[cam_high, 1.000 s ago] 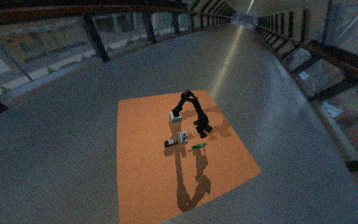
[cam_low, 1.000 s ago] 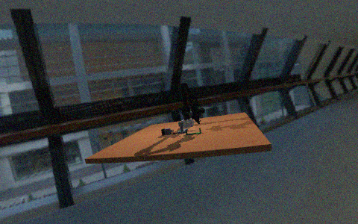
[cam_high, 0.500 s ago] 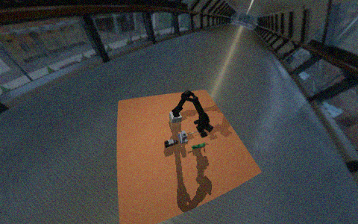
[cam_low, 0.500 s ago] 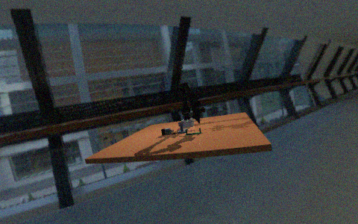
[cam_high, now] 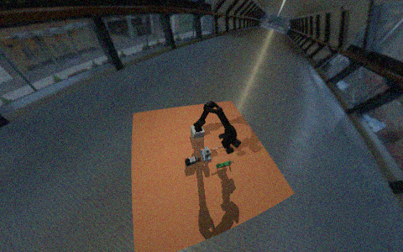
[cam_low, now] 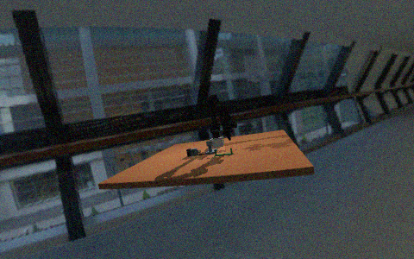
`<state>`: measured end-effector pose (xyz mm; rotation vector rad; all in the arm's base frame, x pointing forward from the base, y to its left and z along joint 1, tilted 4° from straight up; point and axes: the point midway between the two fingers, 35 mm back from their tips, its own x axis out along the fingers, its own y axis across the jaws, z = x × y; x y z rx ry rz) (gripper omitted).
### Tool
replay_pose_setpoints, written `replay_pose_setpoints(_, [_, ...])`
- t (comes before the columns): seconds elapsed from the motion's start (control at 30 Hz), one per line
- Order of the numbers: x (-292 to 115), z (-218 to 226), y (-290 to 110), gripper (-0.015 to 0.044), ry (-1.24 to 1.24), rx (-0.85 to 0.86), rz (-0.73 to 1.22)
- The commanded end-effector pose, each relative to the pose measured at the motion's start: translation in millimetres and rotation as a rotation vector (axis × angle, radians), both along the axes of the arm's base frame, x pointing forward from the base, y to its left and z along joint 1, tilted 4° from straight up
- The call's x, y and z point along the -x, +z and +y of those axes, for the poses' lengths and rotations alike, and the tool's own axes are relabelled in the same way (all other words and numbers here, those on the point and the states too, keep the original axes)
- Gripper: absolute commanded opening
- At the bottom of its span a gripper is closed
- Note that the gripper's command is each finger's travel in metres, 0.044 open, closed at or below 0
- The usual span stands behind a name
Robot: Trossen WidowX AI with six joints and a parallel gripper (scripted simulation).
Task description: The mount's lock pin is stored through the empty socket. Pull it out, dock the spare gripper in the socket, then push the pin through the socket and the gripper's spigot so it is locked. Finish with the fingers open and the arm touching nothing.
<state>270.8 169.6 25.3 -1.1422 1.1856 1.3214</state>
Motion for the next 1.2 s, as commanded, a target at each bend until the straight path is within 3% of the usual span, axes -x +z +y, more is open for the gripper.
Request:
replay_pose_setpoints(0.0, [0.3, -0.2, -0.7, 0.0000, 0.000, 0.000, 0.001])
replay_pose_setpoints(1.17, [-87.9, 42.9, 9.1, 0.0000, -0.044, -0.002, -0.009])
